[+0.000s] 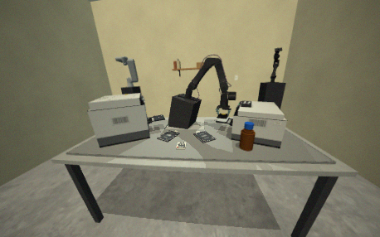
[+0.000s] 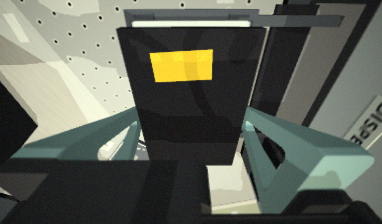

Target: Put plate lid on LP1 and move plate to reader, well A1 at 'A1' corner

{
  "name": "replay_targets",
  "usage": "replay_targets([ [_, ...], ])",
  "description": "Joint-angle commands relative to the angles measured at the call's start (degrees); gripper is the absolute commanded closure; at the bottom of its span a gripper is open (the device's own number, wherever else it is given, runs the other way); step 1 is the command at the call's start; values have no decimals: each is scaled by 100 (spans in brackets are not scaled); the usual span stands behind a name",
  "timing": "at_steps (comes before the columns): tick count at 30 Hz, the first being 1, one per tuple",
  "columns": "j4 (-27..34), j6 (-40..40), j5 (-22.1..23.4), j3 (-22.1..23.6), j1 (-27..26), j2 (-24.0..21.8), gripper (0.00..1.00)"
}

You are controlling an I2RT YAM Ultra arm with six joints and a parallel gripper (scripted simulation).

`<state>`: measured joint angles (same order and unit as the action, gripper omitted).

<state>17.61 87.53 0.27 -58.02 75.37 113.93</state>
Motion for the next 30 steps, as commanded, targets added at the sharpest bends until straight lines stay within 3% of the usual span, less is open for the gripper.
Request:
replay_targets([
  [1, 119, 4, 57, -170, 18, -206, 15],
  [30, 283, -34, 70, -154, -45, -382, 15],
])
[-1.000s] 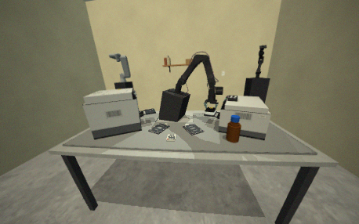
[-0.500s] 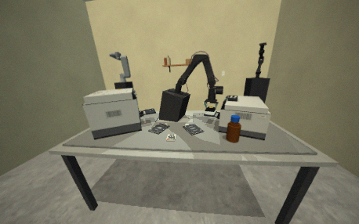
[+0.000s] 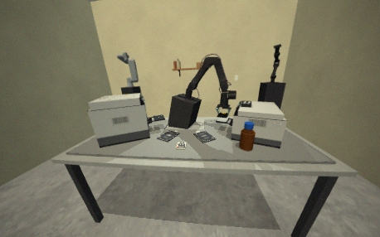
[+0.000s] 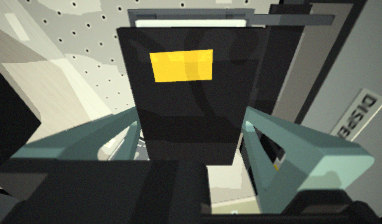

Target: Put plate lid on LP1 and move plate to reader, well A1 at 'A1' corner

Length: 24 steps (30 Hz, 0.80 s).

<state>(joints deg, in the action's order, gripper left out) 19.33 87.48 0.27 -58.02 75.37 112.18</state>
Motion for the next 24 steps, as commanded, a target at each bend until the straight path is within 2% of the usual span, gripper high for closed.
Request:
replay_targets([
  [1, 135, -29, 71, -152, -49, -232, 15],
  [24, 678, 4, 62, -192, 38, -689, 15],
])
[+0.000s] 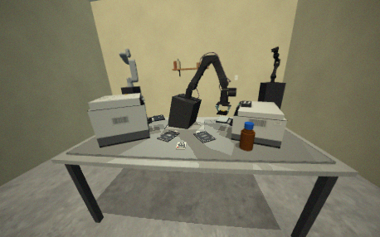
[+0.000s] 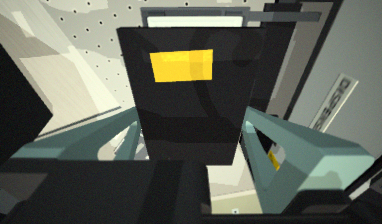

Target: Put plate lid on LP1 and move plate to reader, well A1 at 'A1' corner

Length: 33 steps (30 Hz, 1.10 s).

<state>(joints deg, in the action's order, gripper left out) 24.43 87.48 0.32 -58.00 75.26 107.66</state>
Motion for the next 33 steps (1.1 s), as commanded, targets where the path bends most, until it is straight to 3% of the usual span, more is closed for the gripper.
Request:
replay_targets([
  [1, 183, 7, 56, -201, 55, -258, 15],
  [33, 962, -23, 39, -361, 5, -871, 15],
])
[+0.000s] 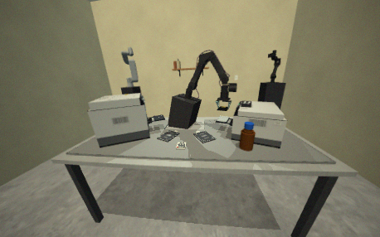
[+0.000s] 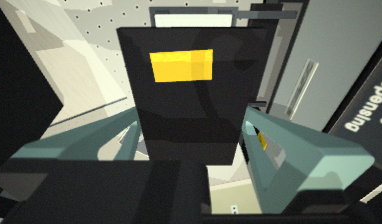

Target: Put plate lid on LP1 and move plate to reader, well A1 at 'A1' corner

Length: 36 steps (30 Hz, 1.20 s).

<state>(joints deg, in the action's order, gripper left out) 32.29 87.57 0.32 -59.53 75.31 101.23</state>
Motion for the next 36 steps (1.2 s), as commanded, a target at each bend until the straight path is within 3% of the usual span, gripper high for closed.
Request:
replay_targets([
  [1, 191, -32, 38, -216, -5, -249, 15],
  [11, 219, 253, 45, -192, -91, -260, 15],
  [12, -17, -38, 46, -13, -105, -22, 15],
  [17, -65, -112, 96, 85, -237, 25, 15],
  [24, -197, -269, 179, -68, -558, 140, 15],
  [29, -293, -402, 234, 127, -769, 203, 15],
  [36, -239, -684, 251, -56, -744, 152, 15],
])
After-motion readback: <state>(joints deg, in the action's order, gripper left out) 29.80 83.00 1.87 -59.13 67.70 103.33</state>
